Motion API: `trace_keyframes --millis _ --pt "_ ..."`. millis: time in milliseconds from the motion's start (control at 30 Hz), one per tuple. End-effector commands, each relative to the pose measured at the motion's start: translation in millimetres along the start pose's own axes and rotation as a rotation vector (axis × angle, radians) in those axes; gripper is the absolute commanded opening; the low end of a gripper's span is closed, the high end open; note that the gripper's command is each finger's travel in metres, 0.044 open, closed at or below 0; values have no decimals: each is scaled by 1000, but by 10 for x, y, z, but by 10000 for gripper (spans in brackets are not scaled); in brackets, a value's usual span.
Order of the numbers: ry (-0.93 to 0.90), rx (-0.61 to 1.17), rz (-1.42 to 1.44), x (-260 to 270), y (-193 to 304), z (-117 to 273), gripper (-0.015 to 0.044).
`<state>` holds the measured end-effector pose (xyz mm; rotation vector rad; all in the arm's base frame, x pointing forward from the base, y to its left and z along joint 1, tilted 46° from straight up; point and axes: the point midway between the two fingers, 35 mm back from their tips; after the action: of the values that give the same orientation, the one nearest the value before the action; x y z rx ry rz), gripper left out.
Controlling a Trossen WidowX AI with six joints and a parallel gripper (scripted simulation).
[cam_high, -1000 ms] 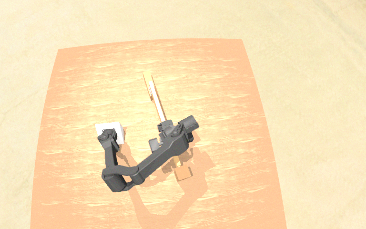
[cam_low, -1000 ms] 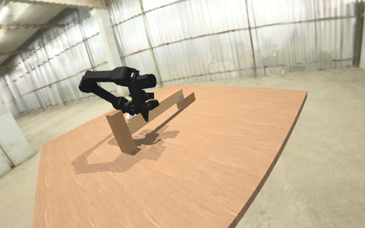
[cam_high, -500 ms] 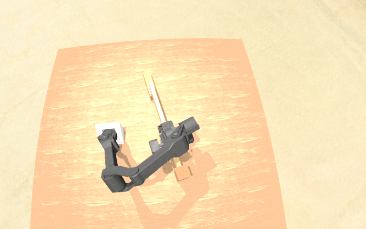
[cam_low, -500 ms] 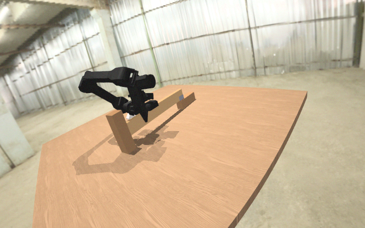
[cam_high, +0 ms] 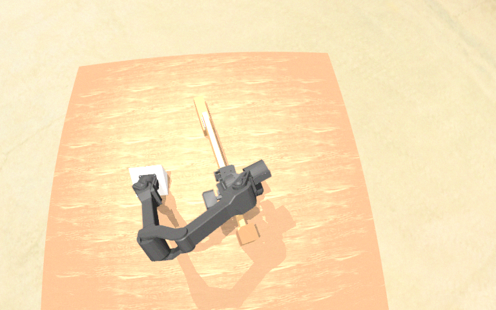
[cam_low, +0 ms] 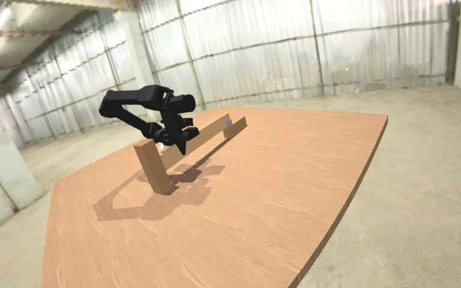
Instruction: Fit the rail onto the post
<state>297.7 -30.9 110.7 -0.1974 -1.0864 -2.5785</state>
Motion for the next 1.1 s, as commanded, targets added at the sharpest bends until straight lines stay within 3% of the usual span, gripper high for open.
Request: trace_keyframes --millis 0,167,733,900,1067 --pt "11 2 2 2 28 37 0" --pt "11 2 2 5 44 38 0" --pt "0 0 0 3 18 1 440" --pt "1 0 0 -1 1 18 440" --pt "12 -1 3 -42 -284 300 440"
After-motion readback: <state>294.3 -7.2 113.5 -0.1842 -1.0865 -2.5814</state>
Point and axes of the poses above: the point midway between the two fingers, 35 mm back from their tips, its own z axis back along the fingers, its own x axis across the jaws, y = z × x, and after that the axes turned 10 degrees about z, right-handed
